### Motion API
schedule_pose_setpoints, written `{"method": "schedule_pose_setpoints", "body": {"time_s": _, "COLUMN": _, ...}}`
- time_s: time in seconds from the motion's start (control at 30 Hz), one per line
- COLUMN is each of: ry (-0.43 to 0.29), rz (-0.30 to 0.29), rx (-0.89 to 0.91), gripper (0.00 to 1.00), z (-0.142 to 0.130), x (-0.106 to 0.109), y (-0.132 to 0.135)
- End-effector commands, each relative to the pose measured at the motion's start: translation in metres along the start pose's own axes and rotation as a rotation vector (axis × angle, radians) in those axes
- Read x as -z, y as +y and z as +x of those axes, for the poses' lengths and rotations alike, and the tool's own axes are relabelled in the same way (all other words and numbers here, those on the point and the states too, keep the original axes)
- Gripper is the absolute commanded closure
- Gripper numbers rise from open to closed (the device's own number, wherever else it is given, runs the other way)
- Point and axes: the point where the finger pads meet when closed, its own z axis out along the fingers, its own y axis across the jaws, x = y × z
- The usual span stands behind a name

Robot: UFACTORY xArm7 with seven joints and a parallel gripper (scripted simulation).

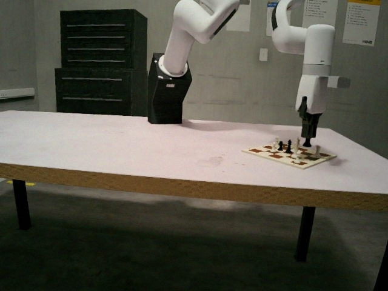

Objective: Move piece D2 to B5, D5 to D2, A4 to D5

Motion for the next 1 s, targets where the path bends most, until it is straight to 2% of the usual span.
{"method": "schedule_pose_setpoints", "body": {"time_s": 0.0, "ry": 0.004, "rz": -0.001, "rx": 0.002, "gripper": 1.00, "z": 0.004, "x": -0.024, "y": -0.001}}
{"method": "schedule_pose_setpoints", "body": {"time_s": 0.3, "ry": 0.004, "rz": -0.001, "rx": 0.002, "gripper": 1.00, "z": 0.004, "x": -0.036, "y": -0.001}}
{"method": "schedule_pose_setpoints", "body": {"time_s": 0.97, "ry": 0.004, "rz": -0.001, "rx": 0.002, "gripper": 1.00, "z": 0.004, "x": -0.037, "y": -0.001}}
